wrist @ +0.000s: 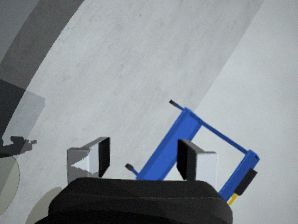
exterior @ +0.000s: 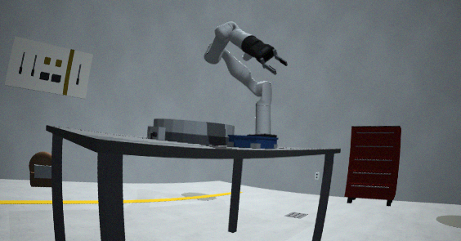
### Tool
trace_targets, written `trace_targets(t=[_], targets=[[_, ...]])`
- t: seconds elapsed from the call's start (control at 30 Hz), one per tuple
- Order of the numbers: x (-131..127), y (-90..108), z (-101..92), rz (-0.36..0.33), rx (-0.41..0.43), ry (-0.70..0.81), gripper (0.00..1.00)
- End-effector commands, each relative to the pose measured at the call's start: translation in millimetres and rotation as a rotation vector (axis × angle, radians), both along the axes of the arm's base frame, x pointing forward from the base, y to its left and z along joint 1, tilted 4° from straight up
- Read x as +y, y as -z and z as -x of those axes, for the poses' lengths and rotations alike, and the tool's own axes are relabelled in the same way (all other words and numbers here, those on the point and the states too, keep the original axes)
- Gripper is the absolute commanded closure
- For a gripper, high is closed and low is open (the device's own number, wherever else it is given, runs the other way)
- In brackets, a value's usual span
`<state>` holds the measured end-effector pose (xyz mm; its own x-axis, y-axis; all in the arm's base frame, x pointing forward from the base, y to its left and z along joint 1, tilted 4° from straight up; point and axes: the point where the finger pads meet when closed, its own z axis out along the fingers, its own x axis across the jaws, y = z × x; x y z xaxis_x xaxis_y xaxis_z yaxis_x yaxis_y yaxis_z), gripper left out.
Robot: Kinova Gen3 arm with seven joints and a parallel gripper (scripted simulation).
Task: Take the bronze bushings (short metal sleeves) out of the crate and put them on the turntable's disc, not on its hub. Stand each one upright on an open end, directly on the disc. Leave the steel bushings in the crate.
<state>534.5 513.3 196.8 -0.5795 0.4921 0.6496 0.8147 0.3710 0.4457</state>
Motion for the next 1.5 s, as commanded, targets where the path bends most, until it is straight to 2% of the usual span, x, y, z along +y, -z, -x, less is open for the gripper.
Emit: trace_targets(t=[0.0, 0.57, 0.7, 0.8, 0.9, 1.03, 1.1, 1.13, 1.47], targets=[[0.4, -1.8, -0.2, -0.002, -0.002, 0.0, 0.0], [0.2, -1.8, -0.2, -0.001, -0.002, 0.0, 0.0], [-10.0, -1.1, -0.3, 0.016, 0.008, 0.012, 0.0], [-30.2, -2.7, -2.8, 0.042, 0.017, 0.036, 0.0], [-63.6, -3.7, -7.5, 0.086, 0.027, 0.079, 0.0], [-95.9, -3.8, -11.2, 0.129, 0.038, 0.125, 0.0], [-95.9, -3.8, -11.2, 0.129, 0.038, 0.125, 0.0], [-115.8, -3.1, -12.5, 0.156, 0.046, 0.153, 0.0], [-201.0, 2.2, -12.4, 0.27, 0.088, 0.284, 0.0]])
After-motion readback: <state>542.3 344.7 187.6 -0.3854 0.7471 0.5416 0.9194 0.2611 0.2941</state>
